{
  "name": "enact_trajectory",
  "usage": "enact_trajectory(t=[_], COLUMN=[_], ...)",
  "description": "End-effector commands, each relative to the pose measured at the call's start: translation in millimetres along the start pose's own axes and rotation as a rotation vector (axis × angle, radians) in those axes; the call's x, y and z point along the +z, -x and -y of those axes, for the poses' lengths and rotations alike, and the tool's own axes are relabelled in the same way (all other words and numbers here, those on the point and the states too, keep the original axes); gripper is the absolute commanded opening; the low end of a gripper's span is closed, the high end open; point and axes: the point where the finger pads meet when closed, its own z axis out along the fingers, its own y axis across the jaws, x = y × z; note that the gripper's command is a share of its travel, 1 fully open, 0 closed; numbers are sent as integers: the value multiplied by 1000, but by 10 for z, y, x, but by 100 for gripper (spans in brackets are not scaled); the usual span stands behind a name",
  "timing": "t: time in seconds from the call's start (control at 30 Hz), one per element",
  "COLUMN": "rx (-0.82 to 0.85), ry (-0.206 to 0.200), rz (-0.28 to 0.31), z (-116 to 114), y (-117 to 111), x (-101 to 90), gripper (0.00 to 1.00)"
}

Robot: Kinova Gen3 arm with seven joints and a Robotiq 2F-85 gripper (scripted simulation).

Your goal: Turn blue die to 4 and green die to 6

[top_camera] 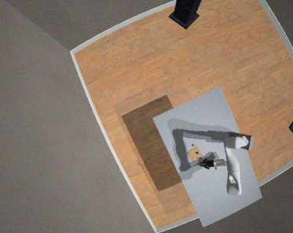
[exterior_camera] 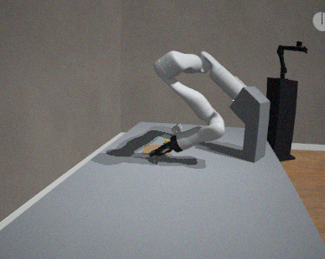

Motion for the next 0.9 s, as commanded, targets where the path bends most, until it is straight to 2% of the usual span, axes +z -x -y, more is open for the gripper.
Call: enact_trajectory(t=[0.0, 0.87], rx=[1, 1], ry=[-1, -1], rz=[-1, -1], z=[5, 5], y=[-6, 36], x=[-1, 21], gripper=[15, 15])
